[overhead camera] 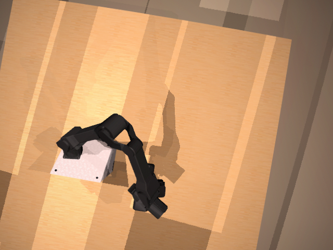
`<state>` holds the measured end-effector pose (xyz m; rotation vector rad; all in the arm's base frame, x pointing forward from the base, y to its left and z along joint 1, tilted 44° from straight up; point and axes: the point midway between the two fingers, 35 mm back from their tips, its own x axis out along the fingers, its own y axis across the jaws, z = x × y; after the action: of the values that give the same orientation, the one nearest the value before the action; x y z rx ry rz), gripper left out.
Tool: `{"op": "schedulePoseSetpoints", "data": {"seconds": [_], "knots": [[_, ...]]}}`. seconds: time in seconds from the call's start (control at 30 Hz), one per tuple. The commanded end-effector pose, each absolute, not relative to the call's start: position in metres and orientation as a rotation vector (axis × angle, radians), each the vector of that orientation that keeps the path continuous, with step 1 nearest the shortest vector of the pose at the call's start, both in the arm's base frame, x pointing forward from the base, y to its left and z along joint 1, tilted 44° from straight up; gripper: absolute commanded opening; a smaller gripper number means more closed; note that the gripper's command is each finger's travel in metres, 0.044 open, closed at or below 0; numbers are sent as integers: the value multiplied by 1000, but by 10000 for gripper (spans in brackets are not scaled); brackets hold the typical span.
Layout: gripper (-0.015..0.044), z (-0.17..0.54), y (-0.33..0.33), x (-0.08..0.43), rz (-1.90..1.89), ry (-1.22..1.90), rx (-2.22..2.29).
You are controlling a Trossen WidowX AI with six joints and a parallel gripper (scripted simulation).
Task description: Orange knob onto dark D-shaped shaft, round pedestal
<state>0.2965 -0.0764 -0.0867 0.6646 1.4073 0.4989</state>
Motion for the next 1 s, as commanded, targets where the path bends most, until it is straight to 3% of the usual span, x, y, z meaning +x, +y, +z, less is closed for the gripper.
{"op": "schedulePoseSetpoints", "data": {"seconds": [0.0, 0.97], "knots": [[0, -86, -78, 297, 547, 1383, 604], [0, -88, -75, 297, 627, 1338, 504]]}}
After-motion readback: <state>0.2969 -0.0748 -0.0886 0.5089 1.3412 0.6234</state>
